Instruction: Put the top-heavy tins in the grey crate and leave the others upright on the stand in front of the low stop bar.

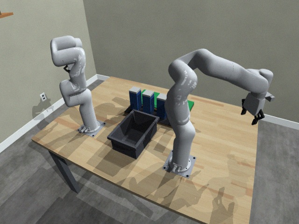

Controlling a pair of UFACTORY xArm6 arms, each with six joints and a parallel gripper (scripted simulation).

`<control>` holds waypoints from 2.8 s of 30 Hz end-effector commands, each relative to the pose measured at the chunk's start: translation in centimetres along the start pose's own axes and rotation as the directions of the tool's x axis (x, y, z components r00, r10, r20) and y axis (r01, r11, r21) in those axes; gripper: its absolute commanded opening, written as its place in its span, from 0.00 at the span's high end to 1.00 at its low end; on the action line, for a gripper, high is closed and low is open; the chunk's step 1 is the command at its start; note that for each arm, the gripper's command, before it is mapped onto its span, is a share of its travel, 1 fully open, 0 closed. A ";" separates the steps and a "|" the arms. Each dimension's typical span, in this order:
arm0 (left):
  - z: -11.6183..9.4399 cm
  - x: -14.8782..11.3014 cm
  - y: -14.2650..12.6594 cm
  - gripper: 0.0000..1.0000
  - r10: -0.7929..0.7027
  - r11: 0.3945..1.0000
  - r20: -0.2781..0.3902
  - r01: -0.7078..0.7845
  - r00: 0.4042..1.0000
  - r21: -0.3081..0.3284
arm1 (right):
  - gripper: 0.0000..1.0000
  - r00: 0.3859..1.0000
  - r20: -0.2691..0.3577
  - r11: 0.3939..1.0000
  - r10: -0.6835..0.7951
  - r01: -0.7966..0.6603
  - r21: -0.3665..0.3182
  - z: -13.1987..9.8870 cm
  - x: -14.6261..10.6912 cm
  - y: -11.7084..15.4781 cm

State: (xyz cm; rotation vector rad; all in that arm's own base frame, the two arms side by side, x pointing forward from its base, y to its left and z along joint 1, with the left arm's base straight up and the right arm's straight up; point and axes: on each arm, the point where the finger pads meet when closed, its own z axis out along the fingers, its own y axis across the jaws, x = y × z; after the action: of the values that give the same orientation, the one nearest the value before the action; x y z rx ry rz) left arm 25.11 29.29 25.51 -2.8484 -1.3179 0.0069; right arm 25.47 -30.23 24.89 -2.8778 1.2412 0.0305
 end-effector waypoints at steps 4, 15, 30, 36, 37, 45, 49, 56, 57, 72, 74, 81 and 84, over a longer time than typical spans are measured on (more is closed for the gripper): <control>-1.0 -3.8 2.6 0.00 0.062 0.998 -0.005 -0.062 0.998 0.001 | 0.00 1.000 -0.004 1.000 0.000 0.000 0.000 -0.2 0.1 0.0; -1.3 -5.4 3.7 0.00 0.086 0.996 -0.005 -0.086 0.996 0.001 | 0.00 1.000 -0.004 1.000 0.000 0.000 0.000 -0.2 0.1 0.0; -1.9 -8.6 6.0 0.00 0.144 0.990 -0.005 -0.144 0.990 -0.001 | 0.00 1.000 -0.004 1.000 0.000 0.000 0.000 -0.2 0.1 0.0; -2.6 -12.5 8.6 0.00 0.206 0.979 -0.005 -0.206 0.978 0.000 | 0.00 1.000 -0.004 1.000 0.000 0.000 0.000 -0.2 0.1 0.0; -2.7 -12.8 8.8 0.00 0.211 0.978 -0.005 -0.211 0.978 0.000 | 0.00 1.000 -0.004 1.000 0.000 0.000 0.000 -0.2 0.1 0.0; -2.7 -12.8 8.9 0.00 0.212 0.977 -0.005 -0.212 0.977 0.000 | 0.00 1.000 -0.004 1.000 0.000 0.000 0.000 -0.2 0.1 0.0; -2.9 -14.4 10.0 0.00 0.238 0.971 -0.005 -0.238 0.971 0.000 | 0.00 1.000 -0.004 1.000 0.000 0.000 0.000 -0.2 0.1 0.0; -3.5 -17.4 12.1 0.00 0.287 0.958 -0.005 -0.287 0.958 -0.001 | 0.00 1.000 -0.004 1.000 0.000 0.000 0.000 -0.2 0.1 0.0; -3.5 -17.4 12.1 0.00 0.287 0.958 -0.005 -0.287 0.958 -0.001 | 0.00 1.000 -0.004 1.000 0.000 0.000 0.000 -0.2 0.1 0.0; -4.4 -21.9 15.2 0.00 0.359 0.933 -0.005 -0.359 0.933 -0.002 | 0.00 1.000 -0.004 1.000 0.000 0.000 0.000 -0.2 0.1 0.0; -4.4 -21.9 15.2 0.00 0.359 0.933 -0.005 -0.359 0.933 -0.002 | 0.00 1.000 -0.004 1.000 0.000 0.000 0.000 -0.2 0.1 0.0; -4.4 -22.3 15.5 0.00 0.364 0.931 -0.004 -0.364 0.931 -0.002 | 0.00 1.000 -0.004 1.000 0.000 0.000 0.000 -0.2 0.1 0.0; -4.8 -24.2 16.8 0.00 0.394 0.919 -0.004 -0.394 0.919 -0.003 | 0.00 1.000 -0.004 1.000 0.000 0.000 0.000 -0.2 0.1 0.0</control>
State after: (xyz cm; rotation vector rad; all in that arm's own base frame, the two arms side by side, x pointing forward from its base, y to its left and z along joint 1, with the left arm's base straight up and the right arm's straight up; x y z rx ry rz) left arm 22.36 2.09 29.79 -3.0466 -0.7642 0.0078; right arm 25.47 -30.23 24.89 -2.8778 1.2412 0.0305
